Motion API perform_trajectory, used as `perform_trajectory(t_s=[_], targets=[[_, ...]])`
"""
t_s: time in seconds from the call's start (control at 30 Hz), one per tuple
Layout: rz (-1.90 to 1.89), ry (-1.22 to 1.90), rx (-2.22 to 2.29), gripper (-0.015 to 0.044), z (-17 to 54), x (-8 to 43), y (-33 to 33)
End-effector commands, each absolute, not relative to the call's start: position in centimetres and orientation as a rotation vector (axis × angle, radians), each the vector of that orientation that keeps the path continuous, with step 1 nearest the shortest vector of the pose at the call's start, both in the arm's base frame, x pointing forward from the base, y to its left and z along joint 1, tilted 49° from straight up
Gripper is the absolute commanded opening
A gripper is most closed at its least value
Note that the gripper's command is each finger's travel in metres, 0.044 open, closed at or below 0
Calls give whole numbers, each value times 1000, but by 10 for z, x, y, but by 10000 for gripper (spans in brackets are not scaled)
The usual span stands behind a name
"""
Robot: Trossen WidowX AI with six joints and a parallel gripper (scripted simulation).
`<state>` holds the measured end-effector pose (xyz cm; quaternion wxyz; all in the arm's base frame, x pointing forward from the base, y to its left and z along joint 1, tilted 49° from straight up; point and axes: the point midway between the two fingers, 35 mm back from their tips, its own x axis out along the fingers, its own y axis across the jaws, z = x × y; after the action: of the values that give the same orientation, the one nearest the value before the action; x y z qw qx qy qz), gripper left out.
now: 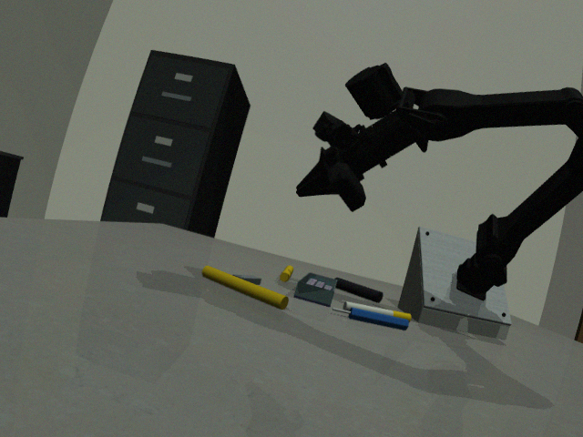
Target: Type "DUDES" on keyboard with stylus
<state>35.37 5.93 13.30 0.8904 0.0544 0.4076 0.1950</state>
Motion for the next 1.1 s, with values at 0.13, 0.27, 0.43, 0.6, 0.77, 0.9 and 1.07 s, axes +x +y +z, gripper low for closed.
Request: perform_trajectory(t_s=[0.13,0.27,0.43,0.6,0.77,0.9,1.07], targets=[[622,1363,397,0,54,316,92],[684,1588,597,0,32,296,106],[691,1623,634,0,30,293,108],[691,1623,634,0,30,293,108],[688,1624,635,0,22,294,101],[689,1623,633,0,-12,292,70],[690,1623,633,0,-13,291,69]])
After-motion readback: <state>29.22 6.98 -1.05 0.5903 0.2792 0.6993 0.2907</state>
